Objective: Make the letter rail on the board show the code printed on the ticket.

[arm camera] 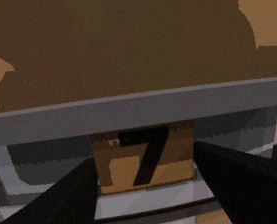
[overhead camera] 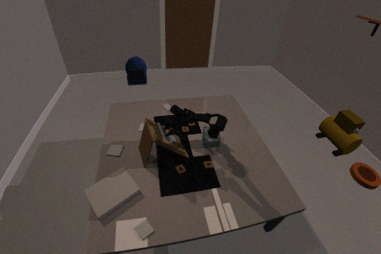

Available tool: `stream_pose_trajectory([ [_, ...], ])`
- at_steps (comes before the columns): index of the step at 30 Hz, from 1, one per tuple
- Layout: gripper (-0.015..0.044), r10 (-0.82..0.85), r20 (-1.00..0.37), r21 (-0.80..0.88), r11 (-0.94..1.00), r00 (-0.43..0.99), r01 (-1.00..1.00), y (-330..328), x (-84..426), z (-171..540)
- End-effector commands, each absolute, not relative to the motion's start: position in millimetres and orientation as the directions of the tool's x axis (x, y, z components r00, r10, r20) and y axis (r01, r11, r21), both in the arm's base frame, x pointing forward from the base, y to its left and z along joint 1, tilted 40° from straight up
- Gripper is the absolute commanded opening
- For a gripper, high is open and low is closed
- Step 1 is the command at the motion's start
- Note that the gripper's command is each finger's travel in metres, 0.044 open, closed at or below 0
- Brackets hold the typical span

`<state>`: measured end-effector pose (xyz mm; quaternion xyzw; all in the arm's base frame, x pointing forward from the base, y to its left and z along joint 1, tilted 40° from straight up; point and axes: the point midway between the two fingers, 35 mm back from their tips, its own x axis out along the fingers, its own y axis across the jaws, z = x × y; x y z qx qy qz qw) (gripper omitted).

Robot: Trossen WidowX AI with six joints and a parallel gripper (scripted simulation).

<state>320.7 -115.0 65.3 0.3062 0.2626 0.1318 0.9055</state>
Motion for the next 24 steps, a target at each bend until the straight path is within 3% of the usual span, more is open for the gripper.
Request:
stream_pose_trajectory([
  [1, 0.0000, 0.394, -0.394, 0.619, 0.782, 0.830, -0.077, -113.7, 320.8, 68.7],
  [24, 0.0000, 0.394, -0.394, 0.620, 0.781, 0.830, -0.077, -103.6, 319.8, 76.6],
])
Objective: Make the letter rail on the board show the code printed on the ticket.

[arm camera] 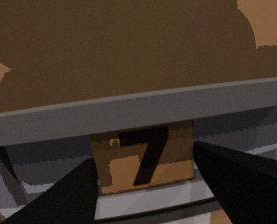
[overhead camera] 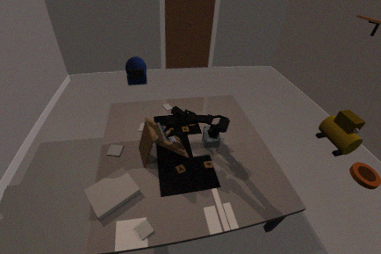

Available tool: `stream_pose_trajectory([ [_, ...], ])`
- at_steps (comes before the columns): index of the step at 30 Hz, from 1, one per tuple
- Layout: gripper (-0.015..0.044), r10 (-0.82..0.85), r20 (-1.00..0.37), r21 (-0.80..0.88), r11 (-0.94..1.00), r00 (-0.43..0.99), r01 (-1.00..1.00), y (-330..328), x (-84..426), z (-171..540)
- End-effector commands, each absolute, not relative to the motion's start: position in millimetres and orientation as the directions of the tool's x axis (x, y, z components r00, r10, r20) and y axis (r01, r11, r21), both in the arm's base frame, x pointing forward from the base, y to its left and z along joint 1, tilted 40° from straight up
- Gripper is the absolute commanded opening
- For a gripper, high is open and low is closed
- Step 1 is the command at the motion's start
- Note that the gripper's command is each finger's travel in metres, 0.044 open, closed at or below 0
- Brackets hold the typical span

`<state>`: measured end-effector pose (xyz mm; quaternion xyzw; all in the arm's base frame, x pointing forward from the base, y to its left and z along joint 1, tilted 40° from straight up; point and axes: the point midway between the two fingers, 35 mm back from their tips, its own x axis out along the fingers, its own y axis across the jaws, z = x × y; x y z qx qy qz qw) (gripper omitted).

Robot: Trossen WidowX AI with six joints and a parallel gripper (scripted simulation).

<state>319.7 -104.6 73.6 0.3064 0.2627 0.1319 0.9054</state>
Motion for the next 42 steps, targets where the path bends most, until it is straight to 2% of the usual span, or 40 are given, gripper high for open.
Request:
stream_pose_trajectory([
  [1, 0.0000, 0.394, -0.394, 0.620, 0.781, 0.830, -0.077, -103.2, 319.8, 76.9],
  [42, 0.0000, 0.395, -0.394, 0.621, 0.780, 0.830, -0.077, -85.6, 317.8, 90.1],
])
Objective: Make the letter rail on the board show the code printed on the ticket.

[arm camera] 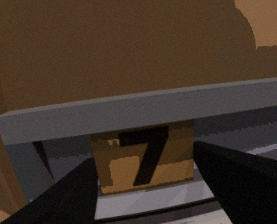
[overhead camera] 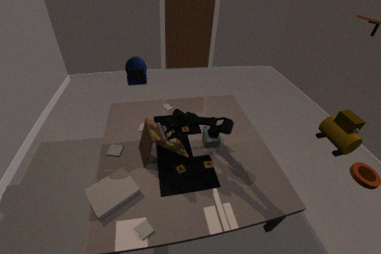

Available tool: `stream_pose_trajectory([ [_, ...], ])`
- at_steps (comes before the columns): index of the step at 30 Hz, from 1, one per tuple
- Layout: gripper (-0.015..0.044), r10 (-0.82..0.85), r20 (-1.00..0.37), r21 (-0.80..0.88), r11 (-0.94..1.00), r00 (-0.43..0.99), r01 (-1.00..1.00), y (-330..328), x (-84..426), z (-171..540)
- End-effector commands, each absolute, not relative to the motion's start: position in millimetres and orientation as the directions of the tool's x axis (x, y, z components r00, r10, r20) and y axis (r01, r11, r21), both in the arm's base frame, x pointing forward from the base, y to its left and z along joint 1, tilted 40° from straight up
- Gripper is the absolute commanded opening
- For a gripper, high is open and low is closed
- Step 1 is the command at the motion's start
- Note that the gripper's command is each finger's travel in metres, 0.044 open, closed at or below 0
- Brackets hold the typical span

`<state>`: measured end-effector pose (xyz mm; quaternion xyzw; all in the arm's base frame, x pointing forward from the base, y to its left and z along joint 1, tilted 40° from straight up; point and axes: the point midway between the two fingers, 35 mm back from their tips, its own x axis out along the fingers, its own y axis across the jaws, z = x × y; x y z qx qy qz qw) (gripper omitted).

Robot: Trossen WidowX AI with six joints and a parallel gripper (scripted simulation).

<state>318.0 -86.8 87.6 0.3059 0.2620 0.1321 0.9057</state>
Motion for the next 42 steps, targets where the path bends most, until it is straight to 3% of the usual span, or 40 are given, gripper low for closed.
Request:
stream_pose_trajectory([
  [1, 0.0000, 0.395, -0.394, 0.621, 0.780, 0.830, -0.077, -85.2, 317.8, 90.4],
  [33, 0.0000, 0.395, -0.393, 0.622, 0.780, 0.830, -0.077, -72.9, 316.6, 100.3],
  [42, 0.0236, 0.398, -0.393, 0.623, 0.779, 0.829, -0.078, -73.5, 316.1, 98.9],
])
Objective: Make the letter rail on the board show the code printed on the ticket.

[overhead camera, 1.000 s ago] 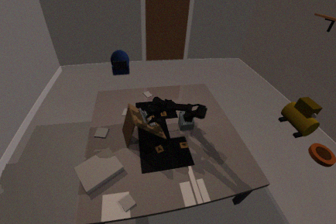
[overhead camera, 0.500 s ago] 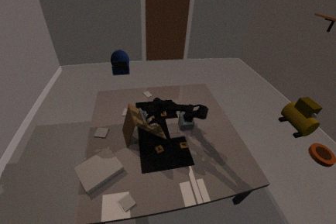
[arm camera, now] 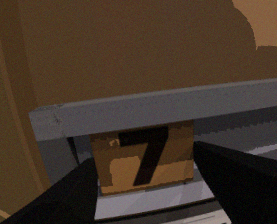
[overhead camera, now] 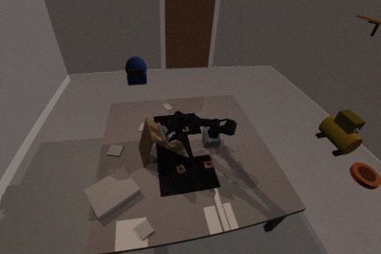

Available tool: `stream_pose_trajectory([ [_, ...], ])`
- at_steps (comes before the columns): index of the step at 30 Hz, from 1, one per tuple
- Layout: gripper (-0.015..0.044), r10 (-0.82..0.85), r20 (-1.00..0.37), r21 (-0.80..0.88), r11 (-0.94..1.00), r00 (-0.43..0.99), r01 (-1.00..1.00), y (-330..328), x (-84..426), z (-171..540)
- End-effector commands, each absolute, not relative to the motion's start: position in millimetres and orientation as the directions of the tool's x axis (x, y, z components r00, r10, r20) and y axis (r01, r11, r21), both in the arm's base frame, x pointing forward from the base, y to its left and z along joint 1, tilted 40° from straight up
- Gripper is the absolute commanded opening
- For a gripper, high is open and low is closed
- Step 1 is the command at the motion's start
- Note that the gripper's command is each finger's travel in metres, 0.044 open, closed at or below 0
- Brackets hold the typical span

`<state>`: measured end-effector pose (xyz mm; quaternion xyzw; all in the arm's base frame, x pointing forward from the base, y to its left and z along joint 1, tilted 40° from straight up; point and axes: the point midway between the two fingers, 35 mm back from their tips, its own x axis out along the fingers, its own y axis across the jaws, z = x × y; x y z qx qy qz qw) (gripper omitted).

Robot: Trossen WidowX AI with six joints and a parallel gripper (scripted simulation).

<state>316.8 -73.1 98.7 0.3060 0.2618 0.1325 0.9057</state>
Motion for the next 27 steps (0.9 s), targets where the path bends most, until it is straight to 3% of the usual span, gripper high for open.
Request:
stream_pose_trajectory([
  [1, 0.0263, 0.396, -0.394, 0.622, 0.779, 0.829, -0.077, -74.0, 314.9, 99.5],
  [3, 0.0295, 0.395, -0.394, 0.621, 0.780, 0.830, -0.077, -75.4, 312.1, 100.9],
  [27, 0.0295, 0.395, -0.395, 0.621, 0.780, 0.829, -0.076, -82.9, 297.9, 105.5],
])
